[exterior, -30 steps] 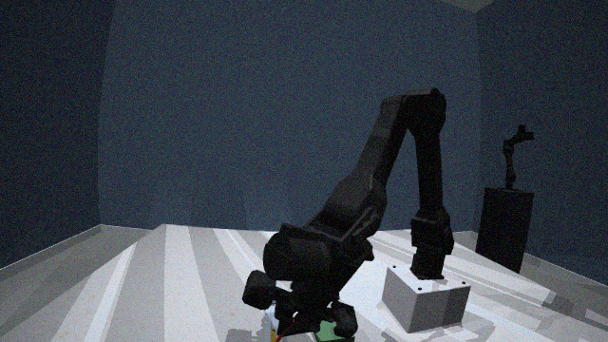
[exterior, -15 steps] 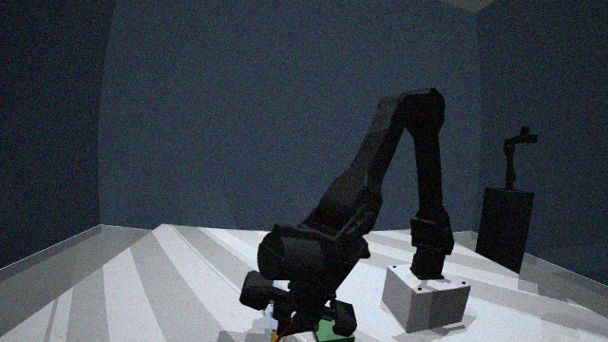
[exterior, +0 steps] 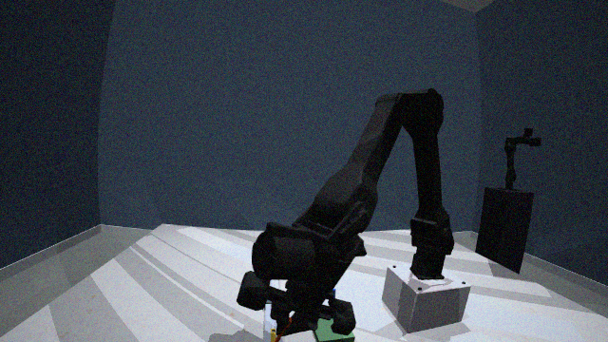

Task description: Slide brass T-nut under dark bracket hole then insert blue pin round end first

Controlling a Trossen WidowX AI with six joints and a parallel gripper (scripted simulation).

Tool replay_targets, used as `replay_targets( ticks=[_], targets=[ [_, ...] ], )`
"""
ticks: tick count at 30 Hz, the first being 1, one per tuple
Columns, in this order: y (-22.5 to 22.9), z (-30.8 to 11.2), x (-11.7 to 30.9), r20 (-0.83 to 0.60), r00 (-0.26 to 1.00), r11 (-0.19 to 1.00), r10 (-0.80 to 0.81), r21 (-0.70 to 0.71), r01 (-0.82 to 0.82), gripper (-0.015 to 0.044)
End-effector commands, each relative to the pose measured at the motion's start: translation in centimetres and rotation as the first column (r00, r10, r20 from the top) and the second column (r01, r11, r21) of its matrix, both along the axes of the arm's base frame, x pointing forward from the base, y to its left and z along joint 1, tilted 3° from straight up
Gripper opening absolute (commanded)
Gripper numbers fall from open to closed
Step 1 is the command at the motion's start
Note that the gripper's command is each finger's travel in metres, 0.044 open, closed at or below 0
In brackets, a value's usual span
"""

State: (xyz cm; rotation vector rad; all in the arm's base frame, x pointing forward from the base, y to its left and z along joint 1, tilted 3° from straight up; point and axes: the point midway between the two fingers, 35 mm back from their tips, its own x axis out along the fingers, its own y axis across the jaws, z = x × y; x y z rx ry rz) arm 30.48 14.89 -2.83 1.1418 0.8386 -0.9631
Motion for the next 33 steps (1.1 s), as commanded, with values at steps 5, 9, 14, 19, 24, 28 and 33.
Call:
replay_targets(
  ticks=[5, 9, 14, 19, 24, 28, 33],
  targets=[
    [0.07, 0.02, 0.07, -0.021, 1.0, 1.0, 0.004, 0.0, -0.004, -0.015],
    [0.07, 0.03, 0.09, -0.026, 1.0, 1.0, 0.004, -0.001, -0.004, -0.015],
    [0.08, 0.04, 0.16, -0.037, 0.999, 1.0, 0.004, -0.002, -0.005, -0.015],
    [0.08, 0.06, 0.22, -0.047, 0.999, 1.0, 0.005, -0.003, -0.005, -0.015],
    [0.09, 0.08, 0.28, -0.058, 0.998, 1.0, 0.005, -0.004, -0.005, -0.015],
    [0.1, 0.09, 0.33, -0.067, 0.998, 1.0, 0.004, -0.005, -0.005, -0.015],
    [0.1, 0.11, 0.4, -0.077, 0.997, 1.0, 0.004, -0.006, -0.005, -0.015]
  ],
)
